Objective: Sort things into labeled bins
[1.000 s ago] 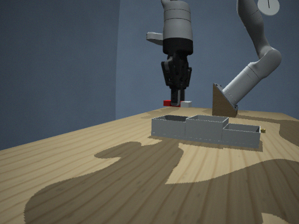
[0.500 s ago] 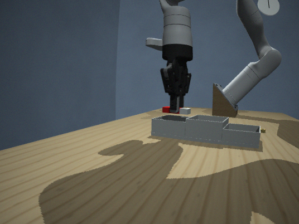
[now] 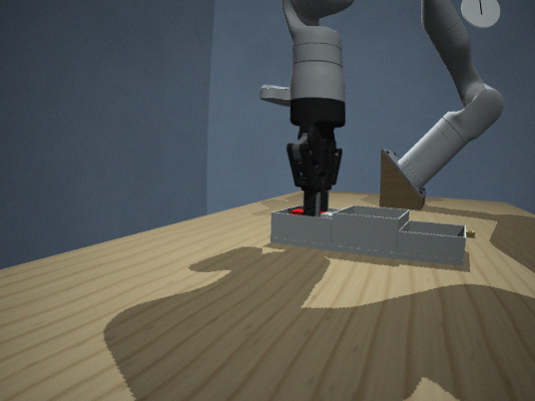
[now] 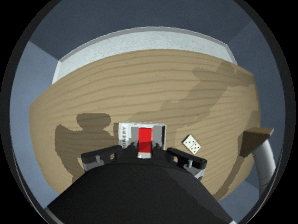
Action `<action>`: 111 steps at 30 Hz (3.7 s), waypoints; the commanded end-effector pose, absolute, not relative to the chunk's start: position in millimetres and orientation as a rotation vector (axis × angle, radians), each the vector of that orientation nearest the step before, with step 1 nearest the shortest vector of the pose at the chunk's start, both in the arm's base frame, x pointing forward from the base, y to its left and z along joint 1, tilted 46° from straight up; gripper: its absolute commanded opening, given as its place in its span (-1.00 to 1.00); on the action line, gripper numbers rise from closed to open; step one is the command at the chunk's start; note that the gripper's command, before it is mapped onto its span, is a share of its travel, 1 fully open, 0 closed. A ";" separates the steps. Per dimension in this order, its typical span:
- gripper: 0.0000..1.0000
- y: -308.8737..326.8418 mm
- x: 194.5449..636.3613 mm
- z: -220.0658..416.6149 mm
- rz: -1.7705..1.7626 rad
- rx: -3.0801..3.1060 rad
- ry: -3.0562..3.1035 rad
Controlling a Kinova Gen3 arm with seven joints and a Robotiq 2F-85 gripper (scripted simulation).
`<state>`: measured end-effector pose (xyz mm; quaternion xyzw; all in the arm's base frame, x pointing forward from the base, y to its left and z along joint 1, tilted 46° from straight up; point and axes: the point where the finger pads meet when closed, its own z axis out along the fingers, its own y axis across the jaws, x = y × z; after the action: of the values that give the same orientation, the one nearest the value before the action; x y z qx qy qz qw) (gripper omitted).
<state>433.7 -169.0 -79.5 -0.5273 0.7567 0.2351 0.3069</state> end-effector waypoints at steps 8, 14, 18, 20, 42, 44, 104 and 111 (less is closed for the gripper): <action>-0.63 -161.8 434.2 -84.4 0.629 -1.397 1.999; -0.63 -162.0 434.3 -84.6 0.628 -1.397 1.999; -0.41 -162.1 434.4 -84.7 0.628 -1.397 1.999; -0.41 -162.2 434.3 -84.6 0.628 -1.397 1.999; -0.41 -168.4 432.4 -78.2 0.628 -1.397 1.999; -0.41 -168.4 432.4 -78.2 0.628 -1.397 1.999; -0.39 -54.5 319.5 61.3 0.653 -1.348 2.041; -0.39 -52.2 316.4 62.6 0.653 -1.348 2.041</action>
<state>316.5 -48.8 61.9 -0.5089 0.7668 0.2498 0.3010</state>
